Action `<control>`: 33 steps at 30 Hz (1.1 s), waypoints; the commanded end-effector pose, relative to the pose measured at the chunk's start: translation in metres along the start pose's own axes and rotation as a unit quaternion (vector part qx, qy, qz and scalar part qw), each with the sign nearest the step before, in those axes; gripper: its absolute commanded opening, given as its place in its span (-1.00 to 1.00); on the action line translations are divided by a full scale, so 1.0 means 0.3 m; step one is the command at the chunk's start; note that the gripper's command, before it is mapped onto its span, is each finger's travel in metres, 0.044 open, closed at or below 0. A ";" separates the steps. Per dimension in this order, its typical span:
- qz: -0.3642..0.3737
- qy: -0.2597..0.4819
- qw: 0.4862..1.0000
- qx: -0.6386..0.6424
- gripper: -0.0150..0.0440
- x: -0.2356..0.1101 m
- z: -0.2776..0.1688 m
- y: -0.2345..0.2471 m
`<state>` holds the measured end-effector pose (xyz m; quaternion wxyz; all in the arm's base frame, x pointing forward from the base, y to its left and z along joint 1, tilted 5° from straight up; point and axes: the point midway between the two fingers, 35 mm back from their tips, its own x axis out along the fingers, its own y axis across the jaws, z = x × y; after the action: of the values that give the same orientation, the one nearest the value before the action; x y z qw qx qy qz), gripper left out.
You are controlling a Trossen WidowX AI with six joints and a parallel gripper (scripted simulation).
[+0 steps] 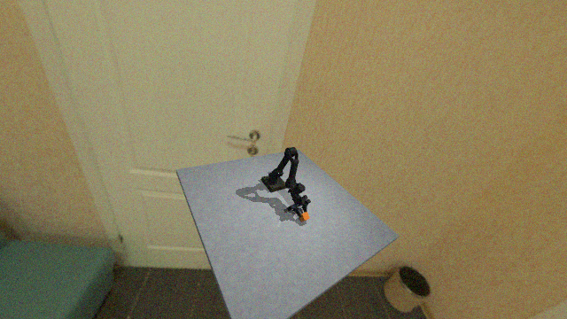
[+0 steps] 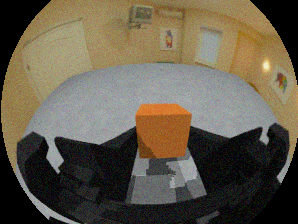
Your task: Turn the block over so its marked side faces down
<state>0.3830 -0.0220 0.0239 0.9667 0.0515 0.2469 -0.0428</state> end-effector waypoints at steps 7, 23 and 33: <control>-0.002 -0.009 1.000 0.002 -0.49 -0.003 0.008 -0.001; -0.002 -0.009 1.000 0.002 0.58 -0.003 0.008 -0.001; -0.002 -0.009 1.000 0.002 1.00 -0.003 0.008 -0.001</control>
<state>0.3833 -0.0222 0.0263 0.9688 0.0512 0.2386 -0.0434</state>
